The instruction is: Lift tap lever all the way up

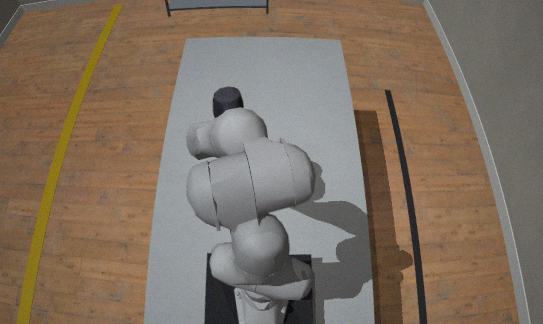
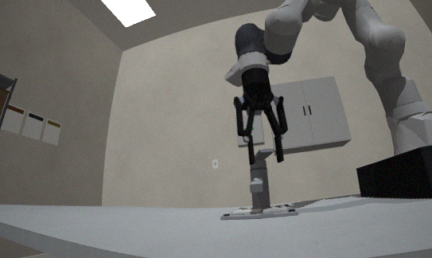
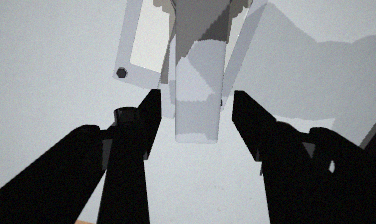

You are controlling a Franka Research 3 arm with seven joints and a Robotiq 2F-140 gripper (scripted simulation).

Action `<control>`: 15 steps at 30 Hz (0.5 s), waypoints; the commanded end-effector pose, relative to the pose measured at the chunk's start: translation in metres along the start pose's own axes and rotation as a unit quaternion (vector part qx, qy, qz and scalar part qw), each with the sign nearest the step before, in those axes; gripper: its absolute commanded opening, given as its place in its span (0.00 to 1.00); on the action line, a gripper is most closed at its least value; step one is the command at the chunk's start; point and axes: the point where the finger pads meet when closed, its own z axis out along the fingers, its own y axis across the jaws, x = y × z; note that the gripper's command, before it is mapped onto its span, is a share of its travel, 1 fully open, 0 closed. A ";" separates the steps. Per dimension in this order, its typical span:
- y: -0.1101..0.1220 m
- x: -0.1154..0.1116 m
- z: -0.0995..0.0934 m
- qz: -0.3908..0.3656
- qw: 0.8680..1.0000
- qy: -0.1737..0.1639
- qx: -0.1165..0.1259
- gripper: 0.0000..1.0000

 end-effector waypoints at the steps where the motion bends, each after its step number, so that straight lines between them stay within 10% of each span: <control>1: -0.001 0.001 0.002 0.007 1.000 0.002 0.002 0.48; 15: -0.001 0.001 0.005 0.007 1.000 0.002 0.002 0.48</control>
